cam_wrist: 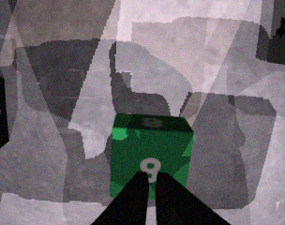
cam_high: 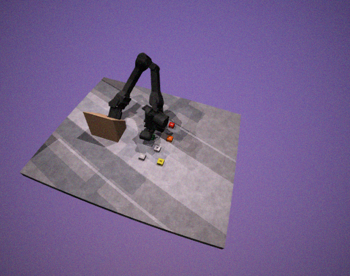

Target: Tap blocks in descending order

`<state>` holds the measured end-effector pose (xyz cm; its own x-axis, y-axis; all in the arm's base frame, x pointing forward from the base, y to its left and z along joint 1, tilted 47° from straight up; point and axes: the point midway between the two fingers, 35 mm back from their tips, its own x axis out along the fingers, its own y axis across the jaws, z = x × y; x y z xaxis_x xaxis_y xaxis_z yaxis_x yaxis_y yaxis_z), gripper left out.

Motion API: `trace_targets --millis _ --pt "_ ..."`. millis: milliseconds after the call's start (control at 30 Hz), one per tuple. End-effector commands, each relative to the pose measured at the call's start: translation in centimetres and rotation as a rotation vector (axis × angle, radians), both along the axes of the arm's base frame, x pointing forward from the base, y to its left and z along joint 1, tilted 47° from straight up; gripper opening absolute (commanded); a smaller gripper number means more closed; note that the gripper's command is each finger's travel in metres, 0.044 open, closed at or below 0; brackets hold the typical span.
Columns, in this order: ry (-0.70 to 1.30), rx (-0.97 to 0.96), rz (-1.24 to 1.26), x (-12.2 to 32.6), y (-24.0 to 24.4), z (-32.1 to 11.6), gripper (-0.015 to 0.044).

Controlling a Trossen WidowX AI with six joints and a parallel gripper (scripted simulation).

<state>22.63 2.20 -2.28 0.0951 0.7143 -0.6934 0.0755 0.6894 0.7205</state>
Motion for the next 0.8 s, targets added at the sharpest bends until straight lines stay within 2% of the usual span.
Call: trace_targets --millis 0,400,600,767 --pt "0.011 0.011 -0.002 -0.2 0.3 -0.3 0.0020" --pt "0.011 0.008 -0.002 -0.4 -2.1 1.9 0.0020" --pt "0.013 0.005 -0.002 -1.1 -7.6 7.1 0.0020" --pt "0.013 0.006 -0.002 -1.1 -7.8 7.3 0.0020"
